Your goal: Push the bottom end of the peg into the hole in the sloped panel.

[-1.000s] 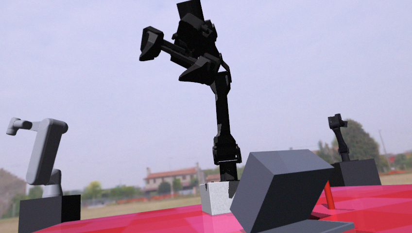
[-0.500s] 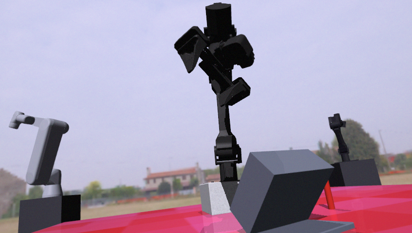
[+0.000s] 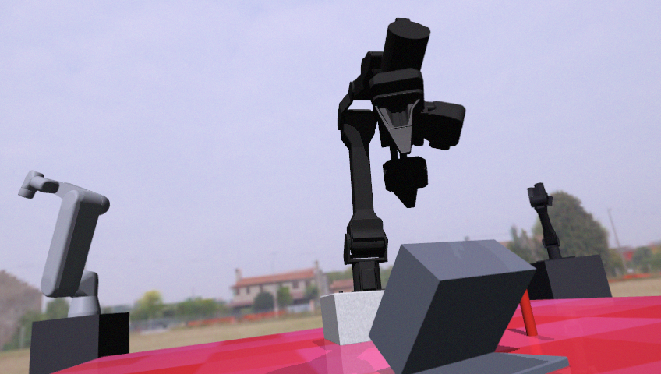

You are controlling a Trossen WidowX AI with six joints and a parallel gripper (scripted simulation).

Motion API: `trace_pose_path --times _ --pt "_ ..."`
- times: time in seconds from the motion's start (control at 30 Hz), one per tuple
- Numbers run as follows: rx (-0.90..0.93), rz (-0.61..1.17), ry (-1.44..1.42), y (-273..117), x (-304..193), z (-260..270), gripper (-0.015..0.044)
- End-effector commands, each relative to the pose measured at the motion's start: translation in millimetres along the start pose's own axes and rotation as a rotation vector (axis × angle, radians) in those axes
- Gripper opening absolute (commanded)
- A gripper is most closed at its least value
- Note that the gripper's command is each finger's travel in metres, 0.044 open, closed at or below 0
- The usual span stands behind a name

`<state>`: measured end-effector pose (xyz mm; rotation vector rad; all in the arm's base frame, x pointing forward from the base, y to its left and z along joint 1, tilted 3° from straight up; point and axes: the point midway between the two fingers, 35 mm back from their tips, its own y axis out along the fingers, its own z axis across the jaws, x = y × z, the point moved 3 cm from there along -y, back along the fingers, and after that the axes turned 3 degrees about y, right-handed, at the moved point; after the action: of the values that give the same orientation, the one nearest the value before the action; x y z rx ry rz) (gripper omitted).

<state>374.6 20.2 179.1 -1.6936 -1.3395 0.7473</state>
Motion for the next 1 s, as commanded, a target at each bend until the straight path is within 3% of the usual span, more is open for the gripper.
trace_pose_path --times 0.0,0.97 --pt "0.044 -0.027 -0.124 4.4 15.5 12.9 0.044" --pt "0.33 -0.287 -1.121 16.5 113.4 132.3 0.044"
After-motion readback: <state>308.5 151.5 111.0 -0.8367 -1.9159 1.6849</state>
